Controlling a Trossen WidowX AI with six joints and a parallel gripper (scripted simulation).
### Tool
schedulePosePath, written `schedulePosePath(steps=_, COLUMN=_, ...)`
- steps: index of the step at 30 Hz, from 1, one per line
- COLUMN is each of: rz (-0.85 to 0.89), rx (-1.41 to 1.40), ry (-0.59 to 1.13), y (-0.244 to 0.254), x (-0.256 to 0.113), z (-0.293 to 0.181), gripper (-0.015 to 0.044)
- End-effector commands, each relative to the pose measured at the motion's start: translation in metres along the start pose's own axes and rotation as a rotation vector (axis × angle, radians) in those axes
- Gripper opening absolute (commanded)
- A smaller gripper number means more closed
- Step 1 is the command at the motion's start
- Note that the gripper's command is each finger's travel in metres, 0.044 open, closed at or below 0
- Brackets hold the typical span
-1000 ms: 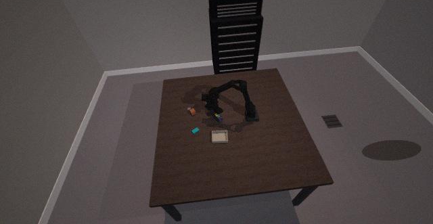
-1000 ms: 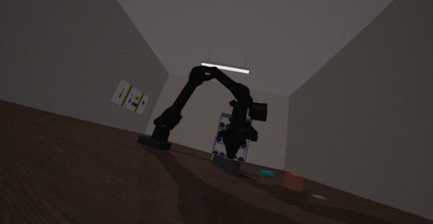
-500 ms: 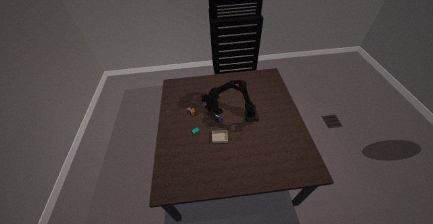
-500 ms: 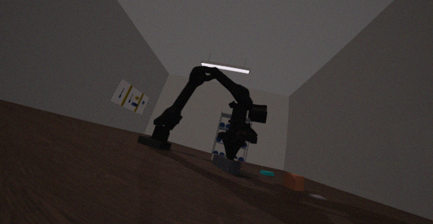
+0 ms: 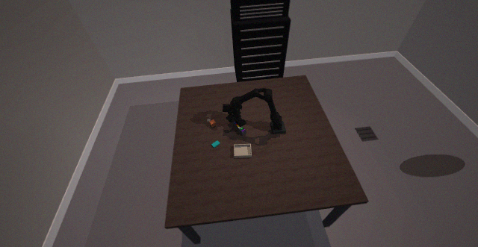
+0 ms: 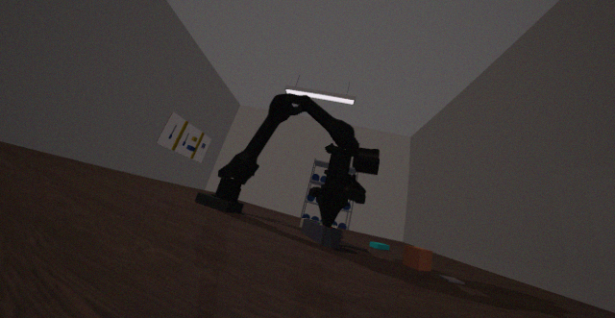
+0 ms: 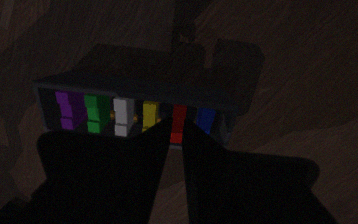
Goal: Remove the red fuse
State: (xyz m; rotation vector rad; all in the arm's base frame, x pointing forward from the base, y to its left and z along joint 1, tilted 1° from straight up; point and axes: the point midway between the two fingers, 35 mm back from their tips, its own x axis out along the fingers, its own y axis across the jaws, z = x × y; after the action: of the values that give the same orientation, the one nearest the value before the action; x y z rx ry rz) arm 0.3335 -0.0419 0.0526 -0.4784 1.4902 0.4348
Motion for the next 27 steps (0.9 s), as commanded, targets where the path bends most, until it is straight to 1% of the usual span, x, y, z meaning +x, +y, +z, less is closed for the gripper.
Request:
schedulePosePath(steps=1, rz=0.000, rx=0.000, ry=0.000, y=0.000, x=-0.002, z=0.000, gripper=0.0000)
schedulePosePath(steps=27, rz=0.001, rx=0.002, ry=-0.001, y=0.000, x=-0.015, z=0.001, gripper=0.0000)
